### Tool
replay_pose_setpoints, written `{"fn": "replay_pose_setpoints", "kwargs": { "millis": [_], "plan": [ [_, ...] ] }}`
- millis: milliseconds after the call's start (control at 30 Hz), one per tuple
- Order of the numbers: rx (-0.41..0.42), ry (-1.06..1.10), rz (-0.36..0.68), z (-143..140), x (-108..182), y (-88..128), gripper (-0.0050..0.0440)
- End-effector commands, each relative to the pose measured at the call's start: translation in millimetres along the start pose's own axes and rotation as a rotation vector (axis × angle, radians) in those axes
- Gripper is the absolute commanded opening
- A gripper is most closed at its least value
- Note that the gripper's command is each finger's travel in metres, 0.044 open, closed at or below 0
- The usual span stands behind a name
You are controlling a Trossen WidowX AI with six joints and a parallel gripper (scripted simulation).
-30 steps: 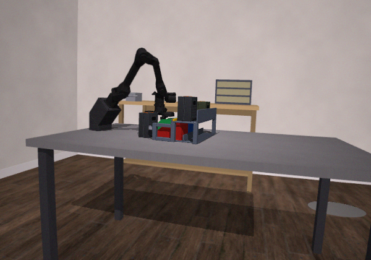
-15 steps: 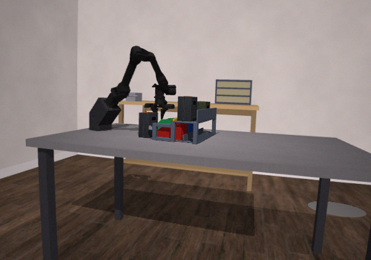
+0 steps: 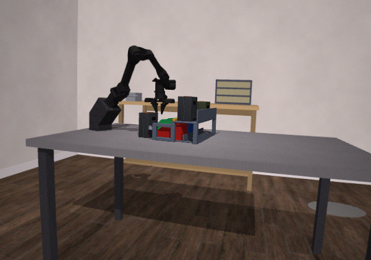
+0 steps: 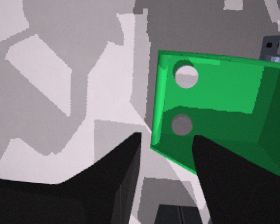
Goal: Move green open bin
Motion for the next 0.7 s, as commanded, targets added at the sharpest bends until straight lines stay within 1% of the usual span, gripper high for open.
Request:
{"fn": "replay_pose_setpoints", "kwargs": {
  "millis": [0,233,400,667],
  "plan": [
    [0.009,-0.016,-0.003,-3.6,1.1,10.9,0.015],
    [0.009,-0.016,-0.003,-3.6,1.1,10.9,0.015],
    [0.008,-0.016,-0.004,-4.0,1.0,1.9,0.015],
    [0.008,-0.016,-0.004,-4.0,1.0,1.9,0.015]
  ]
}}
Point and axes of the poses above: the point midway between the two fingers, 35 mm back from their tips, its own y axis back along the fingers, its own z axis across the jaws, x = y × z, the point moved 3 cm from there along y, back along the fingers, and after that the axes turned 15 degrees about y, right-handed, at the moved point
